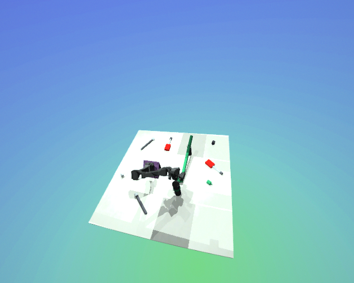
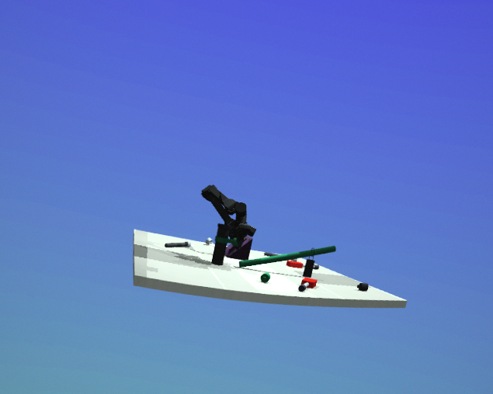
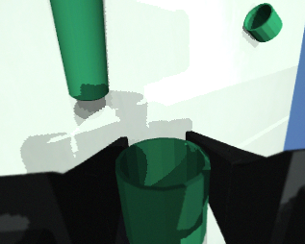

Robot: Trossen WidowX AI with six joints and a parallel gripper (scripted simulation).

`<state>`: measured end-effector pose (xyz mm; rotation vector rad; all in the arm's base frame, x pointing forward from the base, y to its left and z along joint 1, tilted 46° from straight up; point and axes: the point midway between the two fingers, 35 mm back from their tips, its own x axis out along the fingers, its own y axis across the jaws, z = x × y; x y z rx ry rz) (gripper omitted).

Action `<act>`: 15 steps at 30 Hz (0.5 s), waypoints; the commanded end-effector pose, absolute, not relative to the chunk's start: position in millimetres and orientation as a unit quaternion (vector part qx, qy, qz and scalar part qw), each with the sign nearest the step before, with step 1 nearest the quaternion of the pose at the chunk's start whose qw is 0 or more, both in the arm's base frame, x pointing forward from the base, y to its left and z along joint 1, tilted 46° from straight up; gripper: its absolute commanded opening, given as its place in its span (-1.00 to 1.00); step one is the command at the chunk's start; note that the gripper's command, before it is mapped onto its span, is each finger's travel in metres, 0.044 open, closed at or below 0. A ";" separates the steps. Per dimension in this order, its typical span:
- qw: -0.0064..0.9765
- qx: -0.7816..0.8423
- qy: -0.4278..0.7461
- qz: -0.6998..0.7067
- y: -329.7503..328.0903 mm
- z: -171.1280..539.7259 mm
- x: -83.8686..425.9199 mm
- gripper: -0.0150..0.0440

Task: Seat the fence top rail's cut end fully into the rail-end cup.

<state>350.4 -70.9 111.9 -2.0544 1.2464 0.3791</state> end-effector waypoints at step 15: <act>0.347 -0.792 0.480 0.146 -70.9 111.9 350.4 0.22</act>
